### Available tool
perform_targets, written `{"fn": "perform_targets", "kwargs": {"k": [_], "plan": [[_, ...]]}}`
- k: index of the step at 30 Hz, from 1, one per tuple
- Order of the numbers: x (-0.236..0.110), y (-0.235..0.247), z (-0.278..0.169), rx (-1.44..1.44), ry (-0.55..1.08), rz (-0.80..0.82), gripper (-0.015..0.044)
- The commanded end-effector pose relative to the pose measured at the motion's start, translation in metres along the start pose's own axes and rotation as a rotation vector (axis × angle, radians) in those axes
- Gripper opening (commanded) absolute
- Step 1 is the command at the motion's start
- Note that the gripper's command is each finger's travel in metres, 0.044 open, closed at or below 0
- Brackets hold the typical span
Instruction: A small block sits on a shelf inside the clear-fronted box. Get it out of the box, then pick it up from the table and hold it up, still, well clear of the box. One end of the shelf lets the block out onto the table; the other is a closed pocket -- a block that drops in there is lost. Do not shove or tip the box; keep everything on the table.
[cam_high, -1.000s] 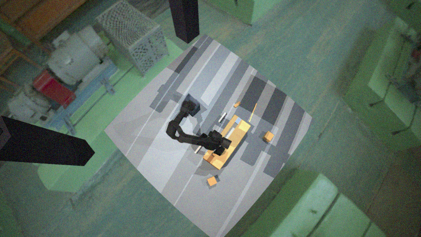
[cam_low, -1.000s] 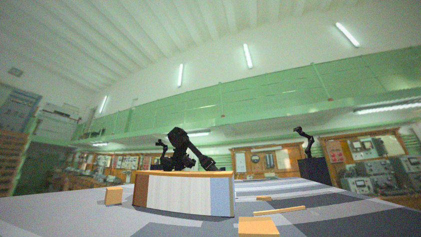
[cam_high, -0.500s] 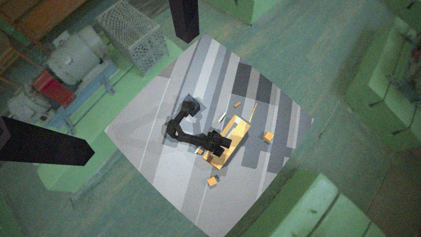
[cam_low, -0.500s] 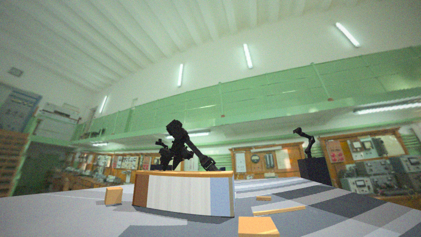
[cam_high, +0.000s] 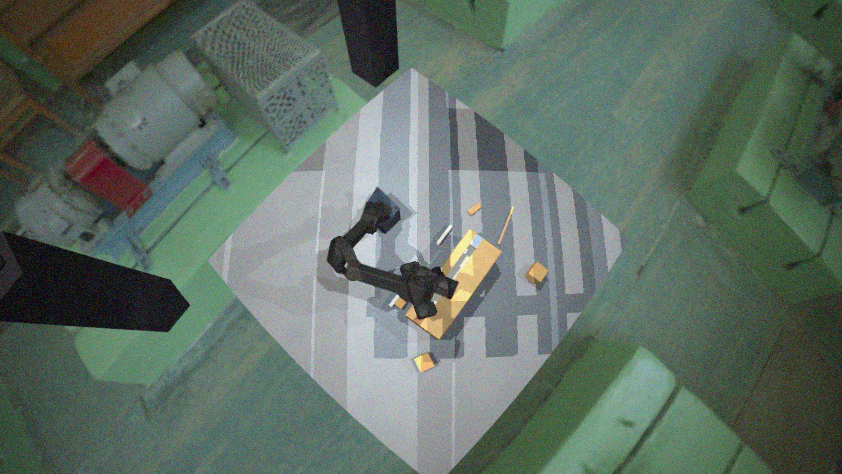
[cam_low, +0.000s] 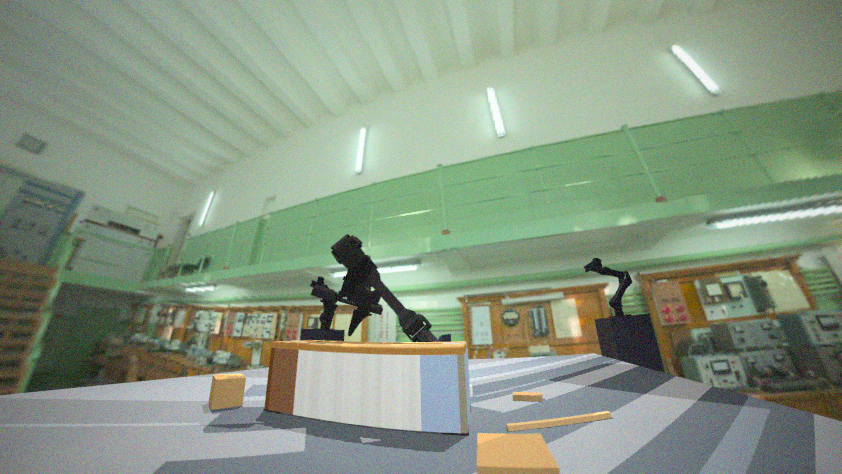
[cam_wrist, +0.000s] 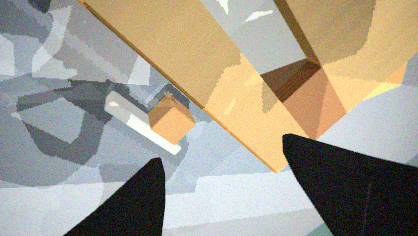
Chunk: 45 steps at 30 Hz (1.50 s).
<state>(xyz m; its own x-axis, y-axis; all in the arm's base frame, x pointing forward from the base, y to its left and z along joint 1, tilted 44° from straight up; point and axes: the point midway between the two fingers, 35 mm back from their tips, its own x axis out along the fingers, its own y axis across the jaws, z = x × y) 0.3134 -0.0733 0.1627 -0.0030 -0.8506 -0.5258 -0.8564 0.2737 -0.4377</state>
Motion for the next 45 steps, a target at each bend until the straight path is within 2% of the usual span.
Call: {"fn": "perform_targets", "kwargs": {"k": [1,13,30,37,42,45], "plan": [[0.001,0.002,-0.01,0.53,-0.057,0.027,0.0285],[0.002,0.005,-0.03,1.925,-0.156,0.199,0.0285],[0.0,0.006,-0.049,3.162,-0.132,0.558,0.0285],[-0.002,0.005,-0.056,3.632,-0.039,0.791,0.0285],[-0.004,0.004,-0.061,3.943,0.082,1.007,0.0285],[-0.004,0.004,-0.062,3.992,0.11,1.045,0.0285]]}}
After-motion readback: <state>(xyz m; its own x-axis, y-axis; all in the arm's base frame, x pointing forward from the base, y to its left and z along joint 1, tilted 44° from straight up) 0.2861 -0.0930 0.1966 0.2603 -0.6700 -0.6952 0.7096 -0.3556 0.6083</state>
